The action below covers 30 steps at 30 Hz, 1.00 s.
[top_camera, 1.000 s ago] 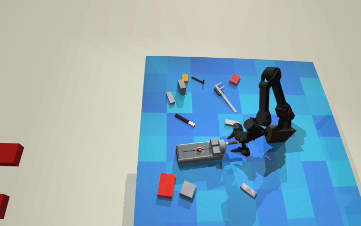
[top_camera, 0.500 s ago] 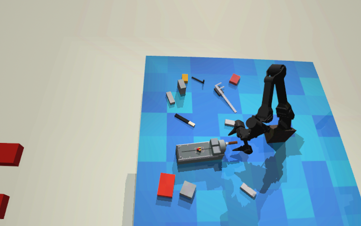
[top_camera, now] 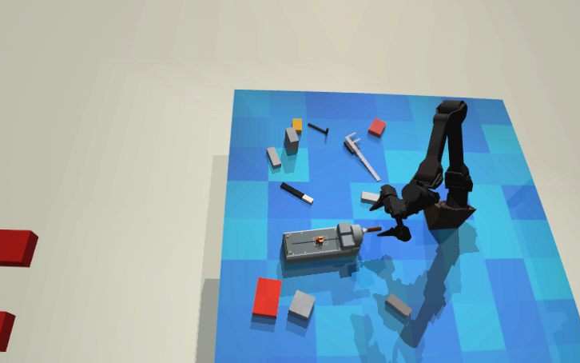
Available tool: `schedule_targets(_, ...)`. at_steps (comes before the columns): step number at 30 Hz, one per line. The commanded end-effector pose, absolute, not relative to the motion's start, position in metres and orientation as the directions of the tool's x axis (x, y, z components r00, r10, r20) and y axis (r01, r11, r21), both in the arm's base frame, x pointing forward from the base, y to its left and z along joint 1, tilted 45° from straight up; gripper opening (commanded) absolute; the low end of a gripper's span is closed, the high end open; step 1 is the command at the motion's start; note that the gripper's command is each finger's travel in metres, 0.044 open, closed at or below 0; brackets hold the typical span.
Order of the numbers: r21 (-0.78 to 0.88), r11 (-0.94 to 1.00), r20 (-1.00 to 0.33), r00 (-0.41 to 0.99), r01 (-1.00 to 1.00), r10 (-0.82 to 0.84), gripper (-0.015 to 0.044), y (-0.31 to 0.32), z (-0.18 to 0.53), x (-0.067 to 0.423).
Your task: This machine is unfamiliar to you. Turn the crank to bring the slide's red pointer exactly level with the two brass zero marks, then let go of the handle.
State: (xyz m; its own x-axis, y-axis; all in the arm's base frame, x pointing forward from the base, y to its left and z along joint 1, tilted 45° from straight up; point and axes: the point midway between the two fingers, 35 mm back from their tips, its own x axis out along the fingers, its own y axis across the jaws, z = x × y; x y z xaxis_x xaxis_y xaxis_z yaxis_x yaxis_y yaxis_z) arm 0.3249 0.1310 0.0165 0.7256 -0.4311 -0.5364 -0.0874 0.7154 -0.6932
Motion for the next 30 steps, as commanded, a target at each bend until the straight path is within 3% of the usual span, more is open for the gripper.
schedule_targets(1, -0.698, 0.709, -0.547, 0.713, -0.1, -0.439, 0.044, 0.133, 0.022, 0.335)
schedule_targets(22, -0.703, 0.647, -0.653, 0.63, -0.296, -0.421, 0.044, 0.126, 0.042, 0.442)
schedule_targets(30, -0.703, 0.644, -0.655, 0.628, -0.302, -0.421, 0.044, 0.101, 0.018, 0.447)
